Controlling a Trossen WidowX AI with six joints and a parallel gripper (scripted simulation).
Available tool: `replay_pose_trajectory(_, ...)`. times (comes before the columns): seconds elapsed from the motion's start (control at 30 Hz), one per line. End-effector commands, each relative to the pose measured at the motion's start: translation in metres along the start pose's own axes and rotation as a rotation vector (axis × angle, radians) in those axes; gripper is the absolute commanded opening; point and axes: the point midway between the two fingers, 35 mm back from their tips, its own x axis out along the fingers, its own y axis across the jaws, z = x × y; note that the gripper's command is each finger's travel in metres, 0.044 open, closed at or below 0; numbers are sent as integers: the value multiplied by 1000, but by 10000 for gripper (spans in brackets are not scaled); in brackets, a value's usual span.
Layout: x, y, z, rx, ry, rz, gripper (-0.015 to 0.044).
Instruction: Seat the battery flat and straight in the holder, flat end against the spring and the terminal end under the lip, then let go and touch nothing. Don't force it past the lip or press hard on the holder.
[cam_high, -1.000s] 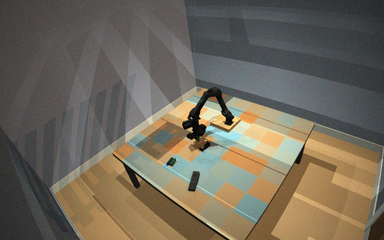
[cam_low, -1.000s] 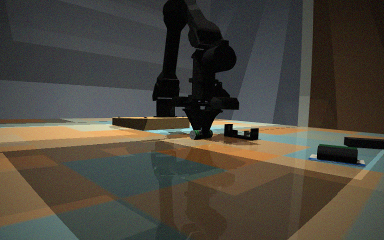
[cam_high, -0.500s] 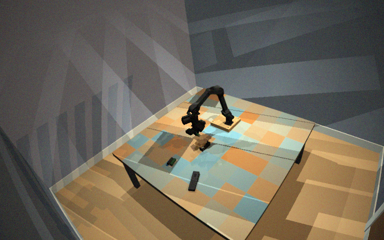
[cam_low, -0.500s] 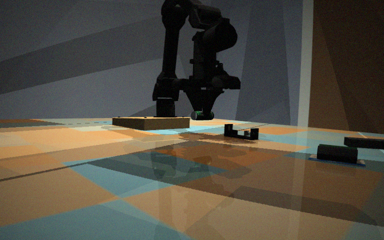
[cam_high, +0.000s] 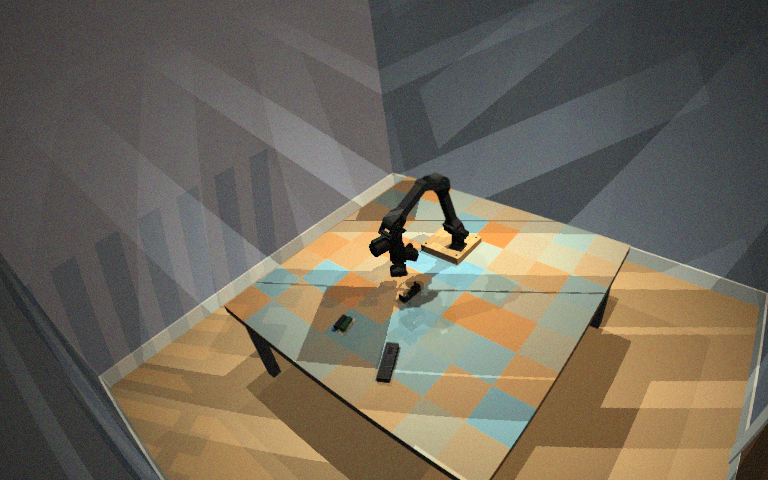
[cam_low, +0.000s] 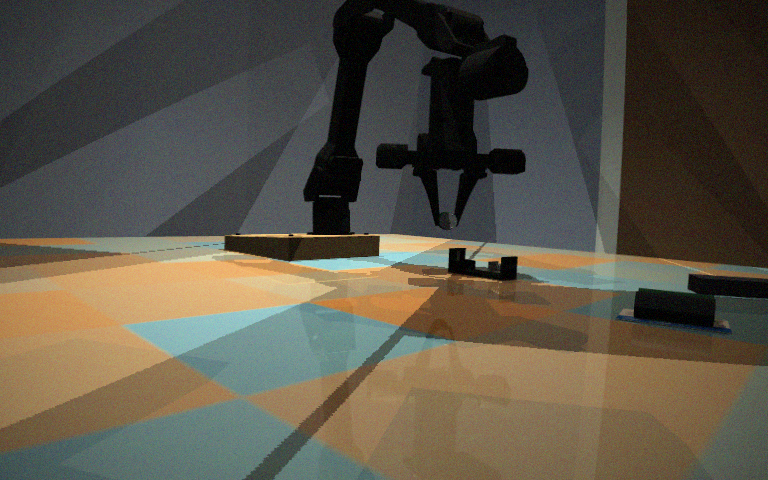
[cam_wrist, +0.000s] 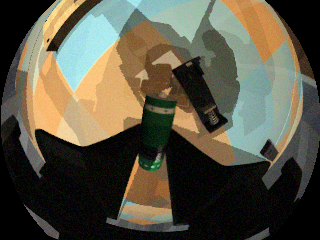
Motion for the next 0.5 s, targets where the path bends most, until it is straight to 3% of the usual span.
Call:
replay_pose_trajectory(0.0,-6,-22,12,-298,-2,-5,74)
replay_pose_trajectory(0.23,-14,-51,33,-740,-2,-5,74)
replay_pose_trajectory(0.47,-14,-53,35,-777,-2,-2,74)
